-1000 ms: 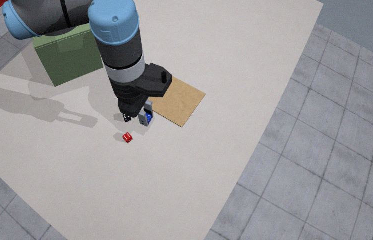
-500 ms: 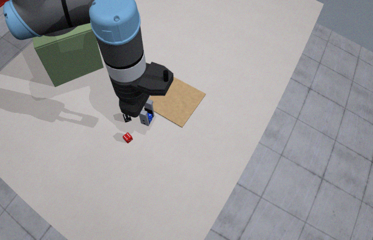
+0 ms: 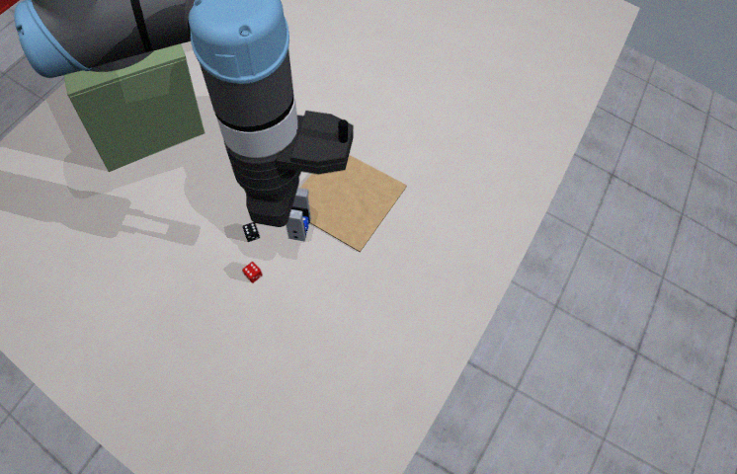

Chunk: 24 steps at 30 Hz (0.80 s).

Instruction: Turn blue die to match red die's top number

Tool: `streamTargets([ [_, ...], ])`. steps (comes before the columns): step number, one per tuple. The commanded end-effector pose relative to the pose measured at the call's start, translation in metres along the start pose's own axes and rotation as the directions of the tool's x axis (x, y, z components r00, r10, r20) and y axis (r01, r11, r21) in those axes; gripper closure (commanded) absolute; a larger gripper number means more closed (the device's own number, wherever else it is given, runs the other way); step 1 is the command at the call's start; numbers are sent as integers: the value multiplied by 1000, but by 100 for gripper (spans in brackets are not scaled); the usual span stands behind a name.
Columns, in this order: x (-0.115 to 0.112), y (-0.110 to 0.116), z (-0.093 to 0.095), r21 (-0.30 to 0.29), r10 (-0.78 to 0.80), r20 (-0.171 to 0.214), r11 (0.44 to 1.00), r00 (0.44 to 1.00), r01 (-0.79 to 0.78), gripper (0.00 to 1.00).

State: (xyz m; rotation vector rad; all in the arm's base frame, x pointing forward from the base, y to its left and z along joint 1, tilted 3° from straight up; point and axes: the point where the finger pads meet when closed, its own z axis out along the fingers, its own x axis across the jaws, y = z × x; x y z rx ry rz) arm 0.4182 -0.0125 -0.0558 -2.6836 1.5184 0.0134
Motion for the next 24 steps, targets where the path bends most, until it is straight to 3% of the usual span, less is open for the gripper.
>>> streamTargets([
  [1,-7,-5,-1,2,-131,0,991,991,131,60],
  [6,-13,-8,-1,2,-230,0,973,973,230,60],
  [13,-27,-14,-1,1,-449,-1,894,894,449,60],
  [19,-39,-18,-1,1,-635,-1,773,773,635,60],
  [22,-39,-18,-1,1,-635,-1,772,772,635,60],
  [24,-45,-20,-1,1,-706,-1,709,709,706,60],
])
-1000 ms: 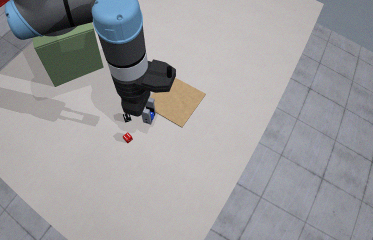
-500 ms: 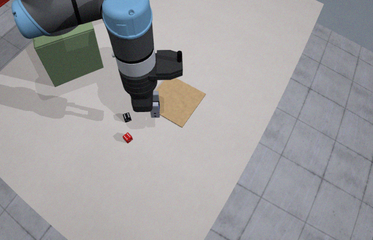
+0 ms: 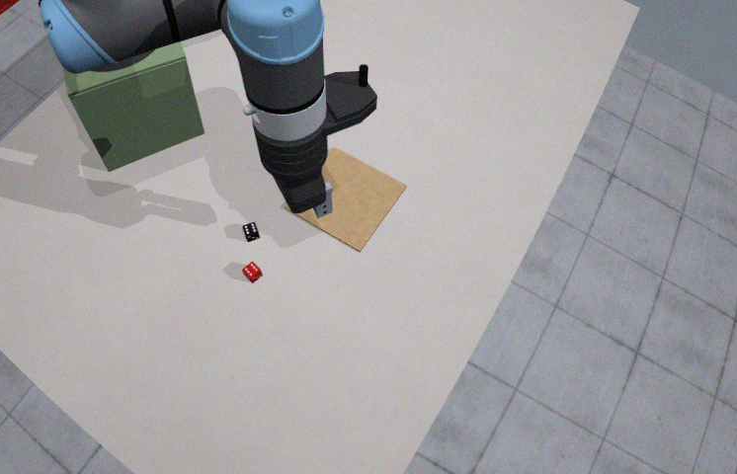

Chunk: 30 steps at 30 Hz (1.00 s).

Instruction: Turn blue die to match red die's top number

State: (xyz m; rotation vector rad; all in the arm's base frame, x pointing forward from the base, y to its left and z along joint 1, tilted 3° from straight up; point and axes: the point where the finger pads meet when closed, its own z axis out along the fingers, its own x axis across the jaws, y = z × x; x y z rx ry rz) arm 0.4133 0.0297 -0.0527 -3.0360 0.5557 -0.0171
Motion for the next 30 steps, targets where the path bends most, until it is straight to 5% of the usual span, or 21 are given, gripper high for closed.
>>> streamTargets([
  [1,-5,-8,-1,3,-163,-1,987,987,163,60],
  [15,-18,-24,-1,3,-538,-2,843,843,538,60],
  [30,-35,-40,-2,1,-897,-3,441,441,897,60],
])
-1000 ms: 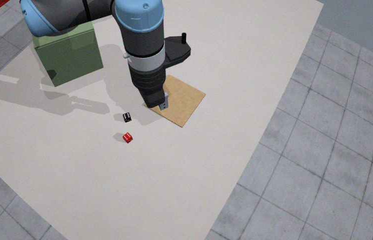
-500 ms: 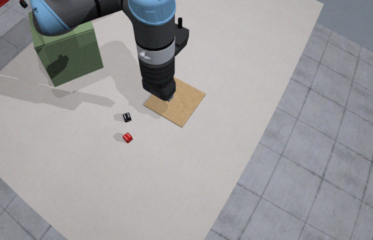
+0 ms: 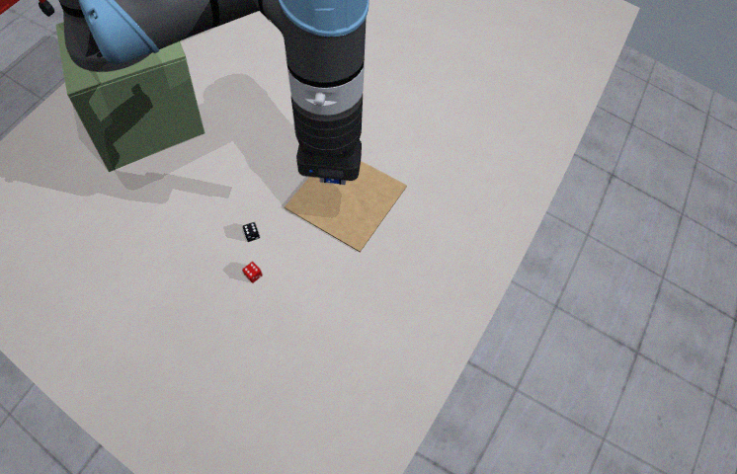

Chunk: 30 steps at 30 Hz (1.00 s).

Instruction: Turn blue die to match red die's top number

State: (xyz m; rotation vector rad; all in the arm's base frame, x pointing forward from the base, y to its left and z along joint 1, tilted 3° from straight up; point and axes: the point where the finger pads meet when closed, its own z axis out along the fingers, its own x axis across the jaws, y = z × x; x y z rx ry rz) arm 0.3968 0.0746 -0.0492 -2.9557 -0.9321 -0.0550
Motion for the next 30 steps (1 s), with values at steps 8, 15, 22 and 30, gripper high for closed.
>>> streamTargets([
  [8,3,-12,-1,2,-338,-5,941,941,338,60],
  [15,4,-19,-1,1,-534,-5,846,846,534,60],
  [22,6,-24,-2,0,-685,-5,728,728,685,60],
  [30,9,-30,-2,-2,-839,-5,544,544,839,60],
])
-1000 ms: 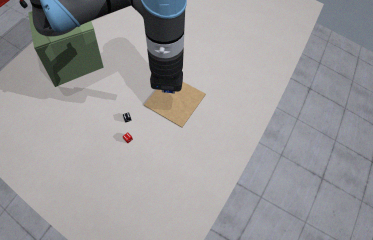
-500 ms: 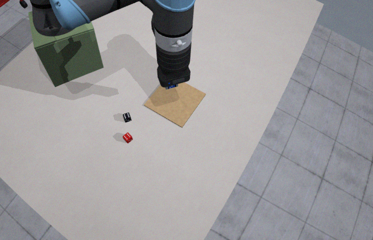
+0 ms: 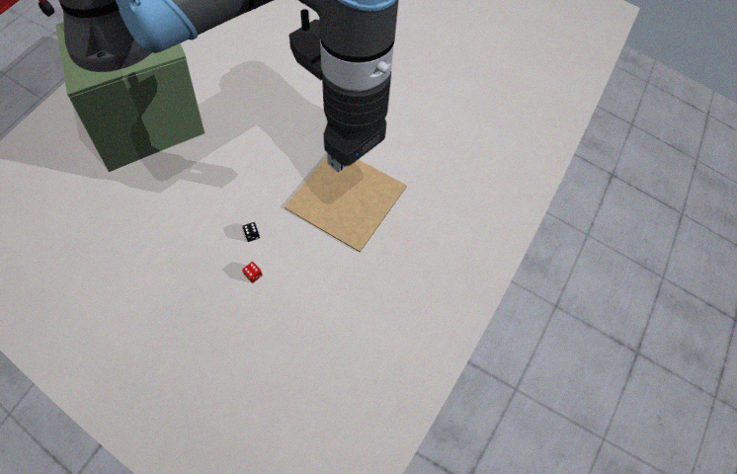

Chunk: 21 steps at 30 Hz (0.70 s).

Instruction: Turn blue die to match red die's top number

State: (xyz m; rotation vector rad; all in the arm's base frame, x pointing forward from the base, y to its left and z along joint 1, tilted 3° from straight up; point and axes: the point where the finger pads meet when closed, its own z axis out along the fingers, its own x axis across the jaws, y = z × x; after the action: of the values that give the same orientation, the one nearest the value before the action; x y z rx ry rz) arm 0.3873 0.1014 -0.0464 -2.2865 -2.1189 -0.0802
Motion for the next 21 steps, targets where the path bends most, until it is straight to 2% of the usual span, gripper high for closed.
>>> streamTargets([
  [1,3,0,-1,-1,-135,-4,991,991,135,60],
  [12,8,-1,-1,-2,-284,-4,959,959,284,60],
  [21,9,-1,-1,-2,-336,-4,942,942,336,60],
])
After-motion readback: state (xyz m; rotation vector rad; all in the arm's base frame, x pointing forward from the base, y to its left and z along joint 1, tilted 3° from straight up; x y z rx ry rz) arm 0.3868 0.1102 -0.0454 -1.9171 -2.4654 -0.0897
